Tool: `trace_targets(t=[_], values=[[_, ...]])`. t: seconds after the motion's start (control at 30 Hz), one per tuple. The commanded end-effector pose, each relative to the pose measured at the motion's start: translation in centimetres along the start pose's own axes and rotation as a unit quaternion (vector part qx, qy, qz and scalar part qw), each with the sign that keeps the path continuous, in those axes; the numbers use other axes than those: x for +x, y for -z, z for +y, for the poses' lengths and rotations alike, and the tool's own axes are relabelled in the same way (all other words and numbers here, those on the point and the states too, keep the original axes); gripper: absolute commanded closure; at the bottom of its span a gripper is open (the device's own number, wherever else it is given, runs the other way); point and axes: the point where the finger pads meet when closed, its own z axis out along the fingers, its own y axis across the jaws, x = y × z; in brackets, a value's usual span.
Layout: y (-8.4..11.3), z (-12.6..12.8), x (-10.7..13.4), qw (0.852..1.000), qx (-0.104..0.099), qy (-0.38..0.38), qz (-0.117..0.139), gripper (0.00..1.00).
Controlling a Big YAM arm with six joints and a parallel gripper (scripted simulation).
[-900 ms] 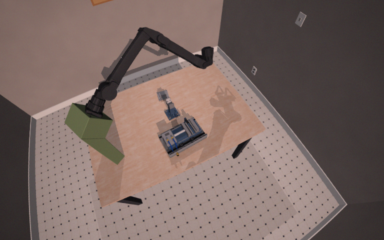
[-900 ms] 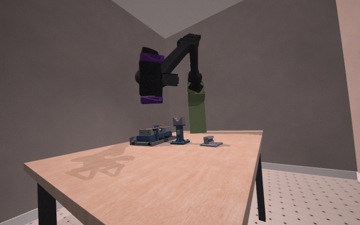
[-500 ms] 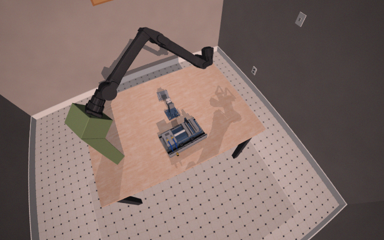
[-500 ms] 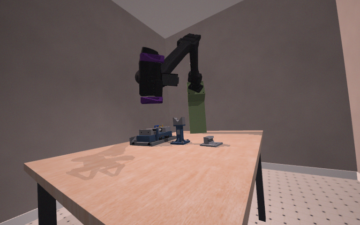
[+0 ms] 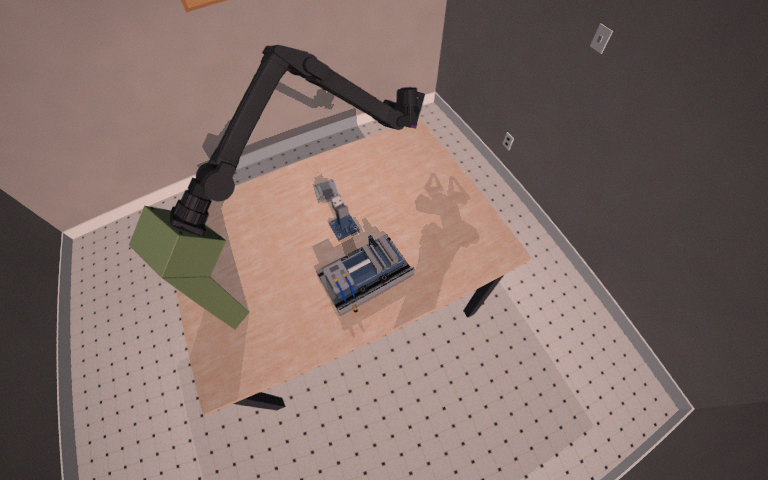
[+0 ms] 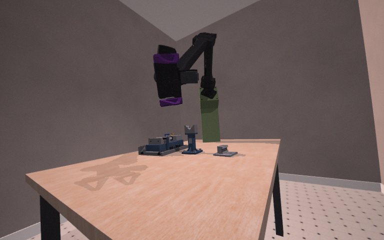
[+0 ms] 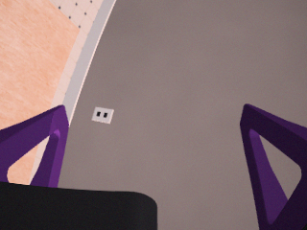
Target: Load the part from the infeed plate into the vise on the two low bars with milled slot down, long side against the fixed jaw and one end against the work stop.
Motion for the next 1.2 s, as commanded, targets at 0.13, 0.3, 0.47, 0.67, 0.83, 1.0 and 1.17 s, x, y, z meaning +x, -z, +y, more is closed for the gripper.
trace_targets(t=[0.13,0.3,0.47,0.67,0.83,1.0,1.17], values=[[0.2,1.5,-7.7,0.982,-0.075,-0.167,0.049,0.00],[2.3,4.0,-11.0,0.958,-0.129,-0.237,0.091,0.00],[6.1,7.4,-15.2,0.921,-0.199,-0.303,0.142,0.00],[13.0,11.9,-21.0,0.859,-0.297,-0.360,0.210,0.00],[20.0,15.2,-25.5,0.805,-0.375,-0.378,0.262,0.00],[26.5,17.6,-28.8,0.760,-0.436,-0.376,0.303,0.00],[25.8,17.9,-28.1,0.755,-0.439,-0.375,0.311,0.00]])
